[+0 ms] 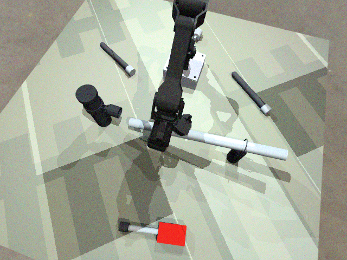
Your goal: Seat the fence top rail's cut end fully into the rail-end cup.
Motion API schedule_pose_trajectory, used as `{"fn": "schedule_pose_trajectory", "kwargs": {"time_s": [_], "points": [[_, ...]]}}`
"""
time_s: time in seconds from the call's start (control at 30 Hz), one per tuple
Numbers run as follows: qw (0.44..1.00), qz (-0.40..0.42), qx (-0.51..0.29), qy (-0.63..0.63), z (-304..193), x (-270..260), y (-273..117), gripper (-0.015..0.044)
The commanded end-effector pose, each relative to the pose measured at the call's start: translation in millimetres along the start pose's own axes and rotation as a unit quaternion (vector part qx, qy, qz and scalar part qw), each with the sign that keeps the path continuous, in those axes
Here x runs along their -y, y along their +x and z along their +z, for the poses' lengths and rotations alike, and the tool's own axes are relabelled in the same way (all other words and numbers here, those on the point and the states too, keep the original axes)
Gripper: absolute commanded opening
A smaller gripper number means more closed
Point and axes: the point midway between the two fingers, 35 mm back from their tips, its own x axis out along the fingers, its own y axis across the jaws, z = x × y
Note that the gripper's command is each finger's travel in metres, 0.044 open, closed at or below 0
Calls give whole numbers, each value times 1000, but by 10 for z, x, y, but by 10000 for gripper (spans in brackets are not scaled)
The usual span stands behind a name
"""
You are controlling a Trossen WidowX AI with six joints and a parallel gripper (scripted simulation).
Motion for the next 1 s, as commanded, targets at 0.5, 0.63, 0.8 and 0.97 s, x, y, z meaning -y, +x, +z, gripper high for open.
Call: {"fn": "schedule_pose_trajectory", "kwargs": {"time_s": [0.5, 0.63, 0.8, 0.97], "points": [[998, -10, -63, -1, -66, 5, -421, 0], [998, -10, -63, -1, -66, 5, -422, 0], [998, -10, -63, -1, -73, 8, -438, 0], [998, -10, -63, -1, -83, 14, -463, 0]]}}
